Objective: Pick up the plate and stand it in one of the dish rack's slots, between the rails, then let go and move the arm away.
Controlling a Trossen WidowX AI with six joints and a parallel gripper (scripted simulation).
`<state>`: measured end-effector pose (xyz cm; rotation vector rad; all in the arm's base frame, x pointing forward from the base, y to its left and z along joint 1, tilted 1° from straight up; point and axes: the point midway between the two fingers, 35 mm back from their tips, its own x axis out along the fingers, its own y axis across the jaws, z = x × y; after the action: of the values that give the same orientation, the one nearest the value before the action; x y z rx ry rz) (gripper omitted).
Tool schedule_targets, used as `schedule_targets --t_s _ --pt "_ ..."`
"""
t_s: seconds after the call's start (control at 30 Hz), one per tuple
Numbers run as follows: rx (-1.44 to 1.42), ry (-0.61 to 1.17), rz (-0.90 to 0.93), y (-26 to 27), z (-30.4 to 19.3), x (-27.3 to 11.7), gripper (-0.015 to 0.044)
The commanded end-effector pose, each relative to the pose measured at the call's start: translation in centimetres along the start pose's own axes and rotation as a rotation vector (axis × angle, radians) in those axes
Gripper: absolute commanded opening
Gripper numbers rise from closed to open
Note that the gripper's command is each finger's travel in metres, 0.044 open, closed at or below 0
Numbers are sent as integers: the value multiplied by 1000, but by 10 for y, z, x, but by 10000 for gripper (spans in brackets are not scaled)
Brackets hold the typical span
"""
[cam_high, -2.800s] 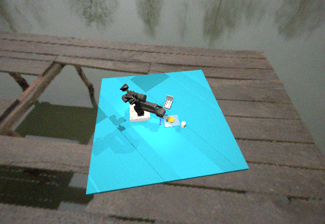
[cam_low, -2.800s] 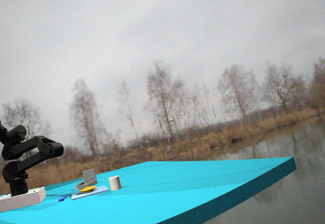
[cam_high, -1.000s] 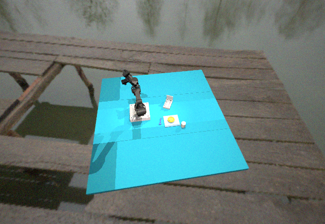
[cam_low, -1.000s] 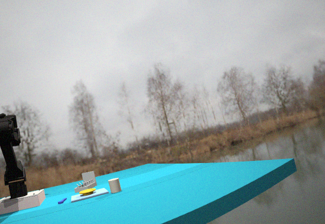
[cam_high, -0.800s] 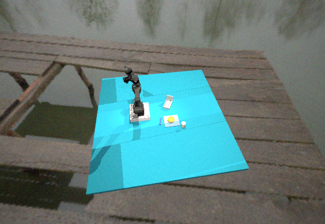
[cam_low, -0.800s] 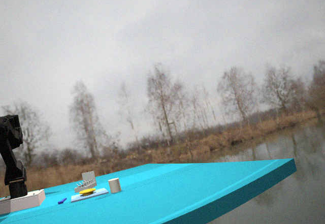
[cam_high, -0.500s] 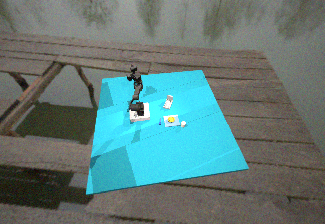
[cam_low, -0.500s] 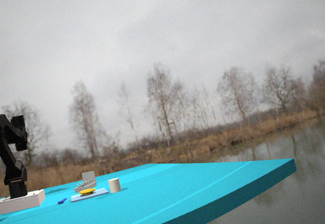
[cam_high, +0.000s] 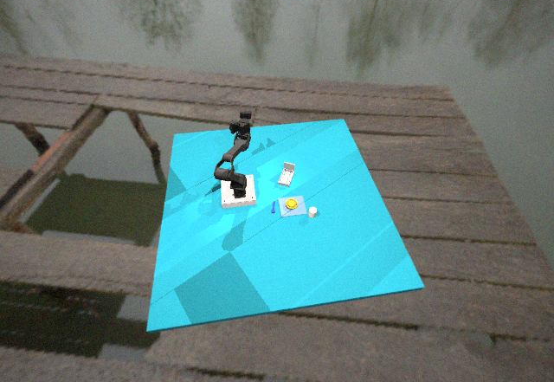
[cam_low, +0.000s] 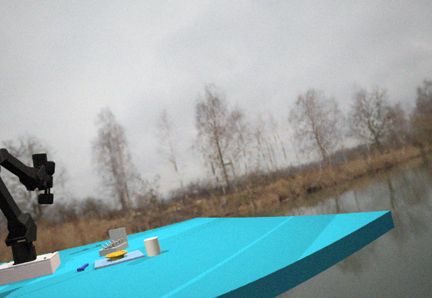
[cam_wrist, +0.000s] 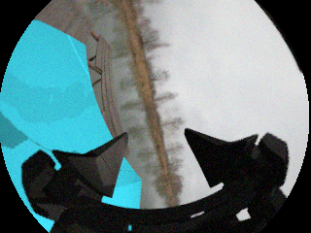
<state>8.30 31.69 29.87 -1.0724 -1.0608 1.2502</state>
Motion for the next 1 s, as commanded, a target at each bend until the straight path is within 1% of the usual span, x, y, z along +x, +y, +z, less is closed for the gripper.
schedule_targets --t_s 0.0,0.23,0.5,0.97 --pt "86 113 52 7 -34 1 400" --pt "215 284 113 19 -84 -6 400" --pt "360 475 160 32 -138 -23 400" --pt "644 811 182 57 -218 -80 400"
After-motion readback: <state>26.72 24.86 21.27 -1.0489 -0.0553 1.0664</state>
